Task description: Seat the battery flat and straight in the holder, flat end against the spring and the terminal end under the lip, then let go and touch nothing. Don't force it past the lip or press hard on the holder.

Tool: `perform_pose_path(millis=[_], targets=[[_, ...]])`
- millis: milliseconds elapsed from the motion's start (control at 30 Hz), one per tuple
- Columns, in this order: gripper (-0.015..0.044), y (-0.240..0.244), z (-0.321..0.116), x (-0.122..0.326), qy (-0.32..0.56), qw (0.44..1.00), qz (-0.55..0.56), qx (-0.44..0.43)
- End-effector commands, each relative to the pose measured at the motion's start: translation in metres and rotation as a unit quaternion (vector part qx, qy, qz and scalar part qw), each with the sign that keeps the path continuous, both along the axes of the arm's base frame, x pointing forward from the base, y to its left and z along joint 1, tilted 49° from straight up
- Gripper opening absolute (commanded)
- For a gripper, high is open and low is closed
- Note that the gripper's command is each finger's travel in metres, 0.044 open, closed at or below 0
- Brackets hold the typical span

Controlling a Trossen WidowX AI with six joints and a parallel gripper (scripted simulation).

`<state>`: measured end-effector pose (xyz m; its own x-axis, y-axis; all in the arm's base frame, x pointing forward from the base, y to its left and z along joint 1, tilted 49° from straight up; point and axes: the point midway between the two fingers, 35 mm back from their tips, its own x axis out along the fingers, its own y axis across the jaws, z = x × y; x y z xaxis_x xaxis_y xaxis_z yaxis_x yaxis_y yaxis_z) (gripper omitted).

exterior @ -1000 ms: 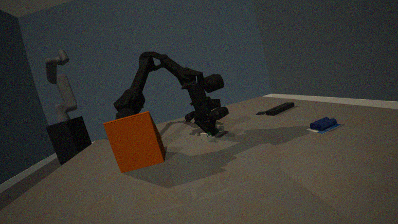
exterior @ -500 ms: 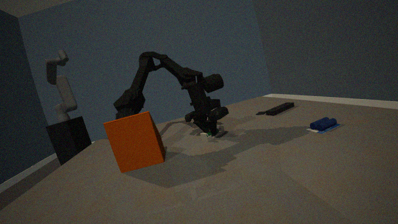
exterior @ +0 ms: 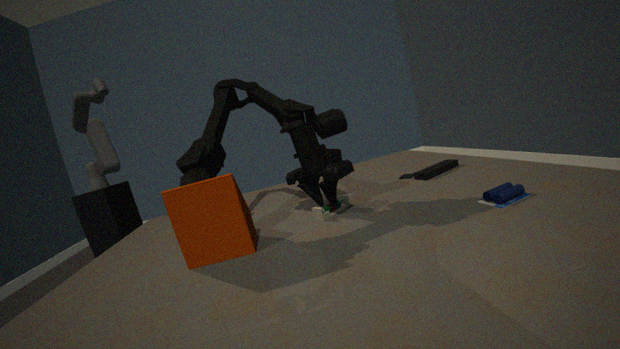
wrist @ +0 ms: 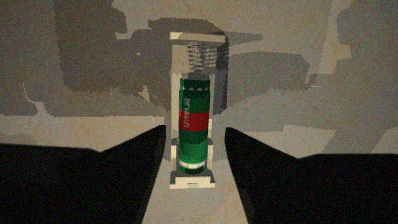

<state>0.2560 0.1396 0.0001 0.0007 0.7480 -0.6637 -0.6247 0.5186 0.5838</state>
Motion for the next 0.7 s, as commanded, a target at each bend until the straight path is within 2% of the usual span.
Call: perform_pose_path(millis=[0, 200, 233, 667], targets=[[0.0271, -0.012, 0.009, 0.005, -0.003, 1.000, 0.000, -0.002], [0.0429, -0.046, 0.039, 0.009, -0.006, 1.000, 0.001, 0.000], [0.0440, -0.050, 0.042, 0.009, -0.006, 1.000, 0.002, 0.001], [0.0440, -0.056, 0.045, 0.009, -0.006, 1.000, 0.002, 0.002]])
